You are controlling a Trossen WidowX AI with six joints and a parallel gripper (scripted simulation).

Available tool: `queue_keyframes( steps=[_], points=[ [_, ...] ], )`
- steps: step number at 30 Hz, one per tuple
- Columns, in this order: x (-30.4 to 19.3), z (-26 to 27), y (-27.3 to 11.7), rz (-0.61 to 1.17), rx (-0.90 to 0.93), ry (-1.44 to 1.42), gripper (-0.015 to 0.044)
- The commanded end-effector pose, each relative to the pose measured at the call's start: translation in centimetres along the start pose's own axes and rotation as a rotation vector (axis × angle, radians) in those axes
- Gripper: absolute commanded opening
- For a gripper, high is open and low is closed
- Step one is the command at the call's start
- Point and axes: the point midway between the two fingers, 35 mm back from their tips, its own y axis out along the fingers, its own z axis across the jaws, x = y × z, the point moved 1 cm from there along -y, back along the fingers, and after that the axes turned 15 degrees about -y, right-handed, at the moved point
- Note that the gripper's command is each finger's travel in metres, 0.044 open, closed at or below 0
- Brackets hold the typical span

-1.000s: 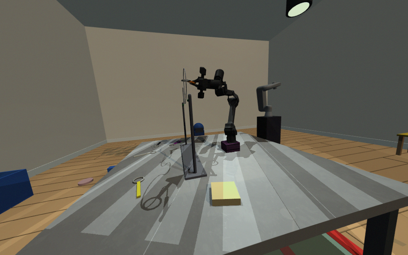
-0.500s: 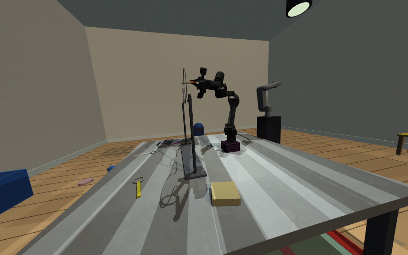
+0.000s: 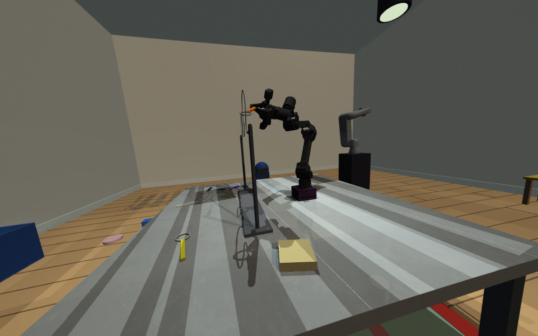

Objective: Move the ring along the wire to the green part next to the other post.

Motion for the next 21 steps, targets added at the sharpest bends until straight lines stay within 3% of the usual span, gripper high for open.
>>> queue_keyframes(
  steps=[1, 21],
  points=[
    [0.1, 0.1, 0.0, 0.001, -0.021, -0.042, -0.015],
    [0.3, 1.9, -0.1, 0.004, -0.029, -0.056, -0.015]
  ],
)
